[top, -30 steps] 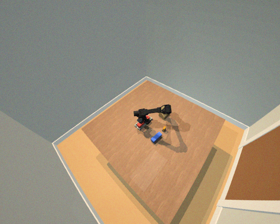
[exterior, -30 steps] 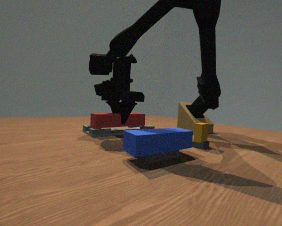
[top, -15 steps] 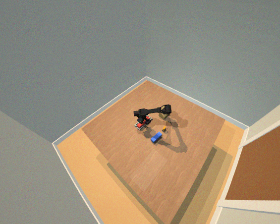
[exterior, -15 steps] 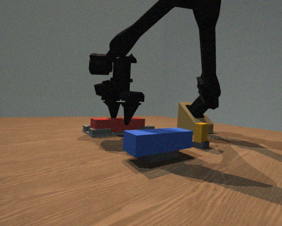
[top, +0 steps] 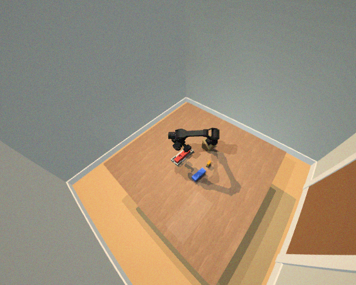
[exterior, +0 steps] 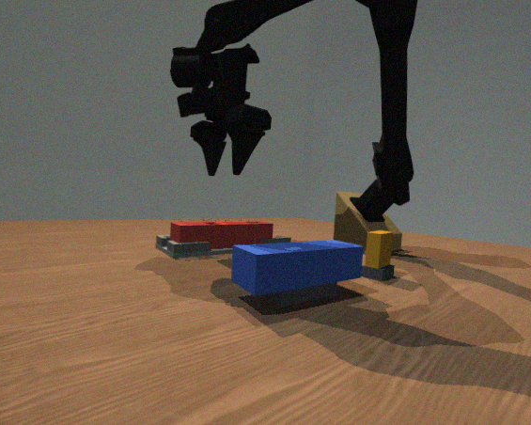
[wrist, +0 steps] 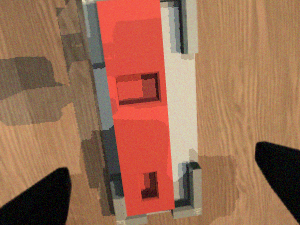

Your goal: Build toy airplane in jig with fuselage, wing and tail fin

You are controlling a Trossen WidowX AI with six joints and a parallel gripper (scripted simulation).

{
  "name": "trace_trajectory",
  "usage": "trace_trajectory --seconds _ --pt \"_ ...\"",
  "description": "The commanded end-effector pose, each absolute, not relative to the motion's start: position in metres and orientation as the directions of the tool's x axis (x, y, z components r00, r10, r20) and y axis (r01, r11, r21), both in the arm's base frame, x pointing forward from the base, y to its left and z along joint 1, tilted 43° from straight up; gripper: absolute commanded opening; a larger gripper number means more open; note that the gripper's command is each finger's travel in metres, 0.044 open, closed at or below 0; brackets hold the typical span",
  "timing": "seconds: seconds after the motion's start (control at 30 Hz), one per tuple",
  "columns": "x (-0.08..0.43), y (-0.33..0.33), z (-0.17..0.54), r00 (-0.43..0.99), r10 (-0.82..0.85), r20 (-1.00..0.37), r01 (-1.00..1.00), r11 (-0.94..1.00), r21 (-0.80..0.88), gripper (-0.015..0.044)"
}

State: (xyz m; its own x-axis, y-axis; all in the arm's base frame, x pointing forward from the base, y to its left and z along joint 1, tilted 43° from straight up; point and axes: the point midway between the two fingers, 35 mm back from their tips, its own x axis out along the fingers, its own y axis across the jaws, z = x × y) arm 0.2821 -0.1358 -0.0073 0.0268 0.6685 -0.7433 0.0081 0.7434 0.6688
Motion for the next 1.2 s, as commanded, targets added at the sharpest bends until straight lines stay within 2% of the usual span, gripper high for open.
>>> trace_trajectory --seconds 0.0,0.33,0.6,0.83,1.17 --pt "0.280 -0.141 0.001 0.009 0.674 -0.739 0.003 0.739 0.674 0.0440" --pt "0.288 -0.133 0.004 0.009 0.670 -0.742 0.080 0.740 0.668 0.0440" --pt "0.330 -0.040 0.081 0.016 0.653 -0.757 0.086 0.753 0.652 0.0440" --pt "0.327 0.046 0.146 0.012 0.678 -0.735 0.079 0.732 0.677 0.0440" --pt "0.326 0.066 0.139 0.010 0.682 -0.731 0.077 0.728 0.681 0.0440"
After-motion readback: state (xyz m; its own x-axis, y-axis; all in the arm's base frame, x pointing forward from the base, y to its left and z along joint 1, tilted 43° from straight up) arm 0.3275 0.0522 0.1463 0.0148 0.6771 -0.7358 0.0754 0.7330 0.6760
